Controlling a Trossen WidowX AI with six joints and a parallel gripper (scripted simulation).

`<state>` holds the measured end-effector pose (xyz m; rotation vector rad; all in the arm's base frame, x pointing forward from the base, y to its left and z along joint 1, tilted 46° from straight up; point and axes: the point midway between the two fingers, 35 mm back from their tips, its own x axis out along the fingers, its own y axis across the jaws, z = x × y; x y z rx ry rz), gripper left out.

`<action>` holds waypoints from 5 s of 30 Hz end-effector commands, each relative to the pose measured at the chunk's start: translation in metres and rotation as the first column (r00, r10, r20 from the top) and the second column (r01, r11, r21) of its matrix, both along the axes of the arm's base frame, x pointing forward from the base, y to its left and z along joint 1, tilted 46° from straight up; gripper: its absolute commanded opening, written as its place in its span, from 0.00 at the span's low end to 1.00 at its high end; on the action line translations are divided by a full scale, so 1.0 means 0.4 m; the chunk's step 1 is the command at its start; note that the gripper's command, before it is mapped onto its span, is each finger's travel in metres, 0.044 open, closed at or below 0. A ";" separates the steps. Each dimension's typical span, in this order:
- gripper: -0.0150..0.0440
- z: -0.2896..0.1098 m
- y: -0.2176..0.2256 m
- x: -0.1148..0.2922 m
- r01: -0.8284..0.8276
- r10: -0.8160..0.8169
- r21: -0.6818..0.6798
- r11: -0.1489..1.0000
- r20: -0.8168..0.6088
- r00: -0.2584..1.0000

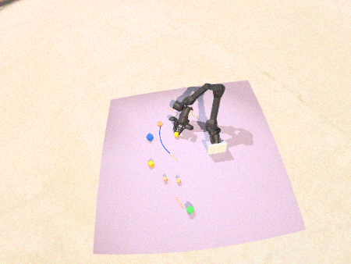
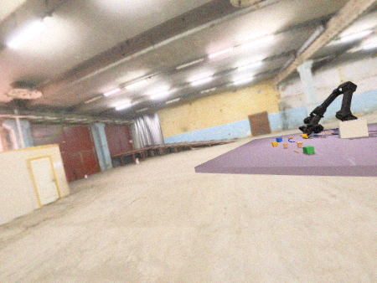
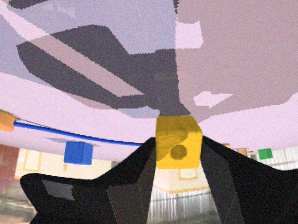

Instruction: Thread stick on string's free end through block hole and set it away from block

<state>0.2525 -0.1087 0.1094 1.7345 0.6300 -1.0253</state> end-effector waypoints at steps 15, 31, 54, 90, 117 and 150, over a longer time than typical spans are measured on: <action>0.65 0.092 0.017 -0.042 -0.018 0.018 0.024 1.000 0.015 1.000; 0.65 0.143 0.034 -0.072 -0.020 0.020 0.024 1.000 0.015 1.000; 1.00 0.041 0.063 -0.052 -0.982 0.574 0.025 -0.187 -0.808 -0.130; 1.00 0.064 0.111 0.004 -0.135 -0.354 0.733 -0.667 -0.471 -0.808; 0.25 0.064 0.111 0.004 -0.134 -0.355 0.733 -0.667 -0.470 -0.808; 0.30 0.064 0.111 0.004 -0.134 -0.355 0.733 -0.667 -0.470 -0.808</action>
